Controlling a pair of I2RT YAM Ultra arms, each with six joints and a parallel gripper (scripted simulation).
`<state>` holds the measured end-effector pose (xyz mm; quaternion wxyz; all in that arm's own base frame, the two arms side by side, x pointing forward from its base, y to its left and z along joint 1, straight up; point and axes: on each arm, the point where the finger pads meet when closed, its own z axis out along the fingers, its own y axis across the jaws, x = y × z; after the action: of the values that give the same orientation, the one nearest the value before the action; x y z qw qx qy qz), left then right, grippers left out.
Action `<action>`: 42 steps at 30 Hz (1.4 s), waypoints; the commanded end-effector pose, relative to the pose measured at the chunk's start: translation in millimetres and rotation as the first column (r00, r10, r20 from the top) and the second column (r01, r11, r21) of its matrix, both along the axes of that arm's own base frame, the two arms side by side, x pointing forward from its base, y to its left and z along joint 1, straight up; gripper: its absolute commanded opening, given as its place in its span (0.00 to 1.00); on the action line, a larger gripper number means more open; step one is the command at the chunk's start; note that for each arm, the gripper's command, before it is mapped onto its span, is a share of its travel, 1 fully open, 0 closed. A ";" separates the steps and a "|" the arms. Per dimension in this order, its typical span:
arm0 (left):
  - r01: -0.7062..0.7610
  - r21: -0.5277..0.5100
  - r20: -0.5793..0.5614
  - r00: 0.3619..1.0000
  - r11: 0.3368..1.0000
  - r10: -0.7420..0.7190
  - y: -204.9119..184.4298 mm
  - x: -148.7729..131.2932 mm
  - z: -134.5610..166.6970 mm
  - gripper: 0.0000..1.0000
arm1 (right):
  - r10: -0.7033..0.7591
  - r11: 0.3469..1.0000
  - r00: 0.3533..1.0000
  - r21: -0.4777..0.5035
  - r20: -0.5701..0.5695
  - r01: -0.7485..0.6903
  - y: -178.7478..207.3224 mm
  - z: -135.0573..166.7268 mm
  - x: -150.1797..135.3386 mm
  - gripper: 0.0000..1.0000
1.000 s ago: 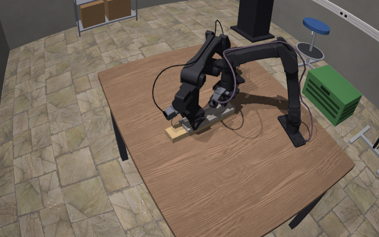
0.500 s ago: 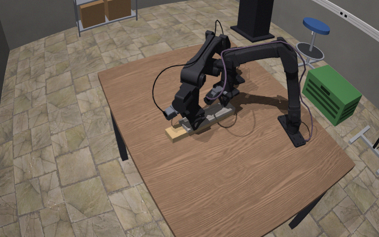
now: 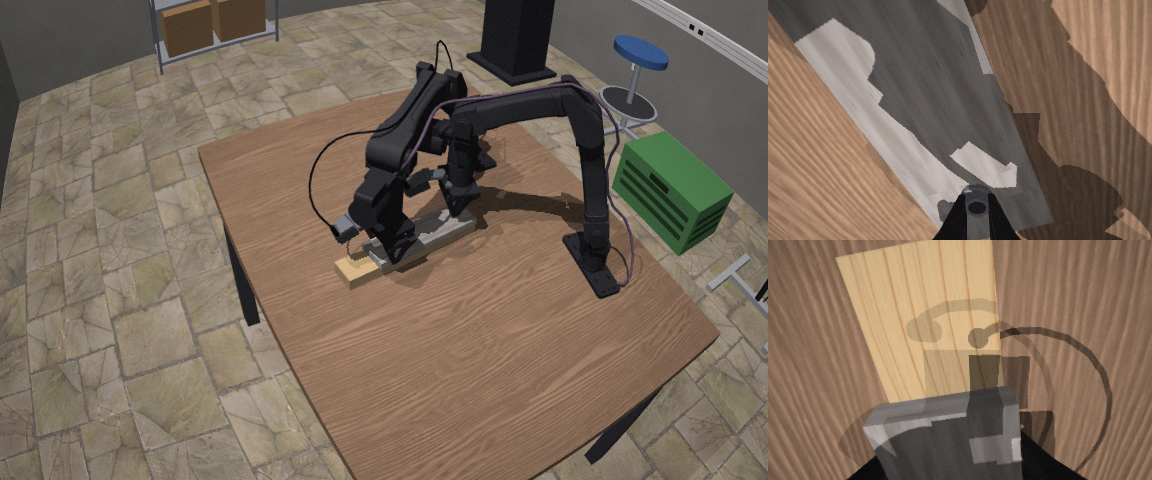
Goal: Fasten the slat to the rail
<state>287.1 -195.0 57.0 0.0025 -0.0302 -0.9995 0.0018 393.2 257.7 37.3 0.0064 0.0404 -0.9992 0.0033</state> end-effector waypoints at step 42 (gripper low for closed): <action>0.997 0.014 0.014 -0.075 -0.075 -0.997 -2.5 2.7 3.0 0.12 | -0.001 1.000 1.000 0.008 0.013 0.001 1.1 5.7 1.7 0.72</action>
<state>288.0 -193.6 56.8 0.0018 -0.6887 -0.7250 -0.0017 393.2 257.7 37.3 0.0064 0.0404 -0.9992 0.0033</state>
